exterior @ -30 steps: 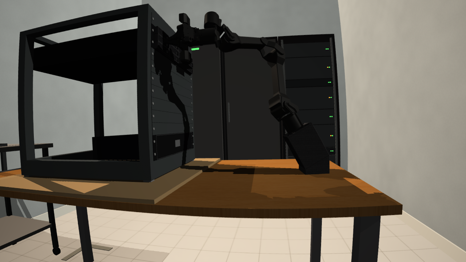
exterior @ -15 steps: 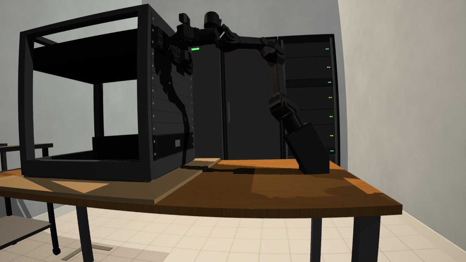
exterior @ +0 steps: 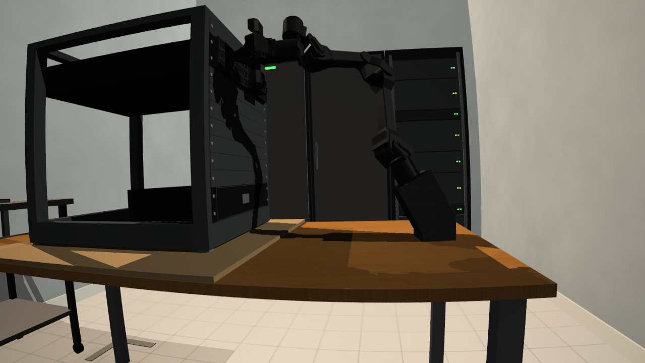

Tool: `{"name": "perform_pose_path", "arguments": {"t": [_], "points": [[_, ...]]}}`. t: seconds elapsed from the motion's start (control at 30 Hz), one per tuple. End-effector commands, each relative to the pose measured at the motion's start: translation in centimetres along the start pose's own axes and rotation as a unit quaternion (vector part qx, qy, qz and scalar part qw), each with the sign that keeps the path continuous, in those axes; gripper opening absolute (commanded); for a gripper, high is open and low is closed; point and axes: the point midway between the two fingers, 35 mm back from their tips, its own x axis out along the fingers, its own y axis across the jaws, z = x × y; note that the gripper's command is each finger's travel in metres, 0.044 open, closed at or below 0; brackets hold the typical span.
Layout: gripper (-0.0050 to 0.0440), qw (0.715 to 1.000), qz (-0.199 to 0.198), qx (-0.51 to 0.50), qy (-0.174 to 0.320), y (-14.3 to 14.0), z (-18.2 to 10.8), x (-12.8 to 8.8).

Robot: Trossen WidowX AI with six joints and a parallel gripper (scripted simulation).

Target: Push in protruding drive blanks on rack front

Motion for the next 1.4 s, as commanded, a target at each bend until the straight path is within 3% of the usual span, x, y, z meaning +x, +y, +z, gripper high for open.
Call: {"name": "perform_pose_path", "arguments": {"t": [0.0,0.47,0.9,1.37], "points": [[-0.005,1.0,-0.011,0.007,0.006,-1.1,-0.4,0.0],[-0.005,1.0,-0.011,0.007,0.006,-1.0,-0.4,-4.7],[-0.005,1.0,-0.011,0.007,0.006,-0.9,-0.4,-5.7],[-0.005,1.0,-0.011,0.007,0.006,2.7,-0.3,-6.4]]}}
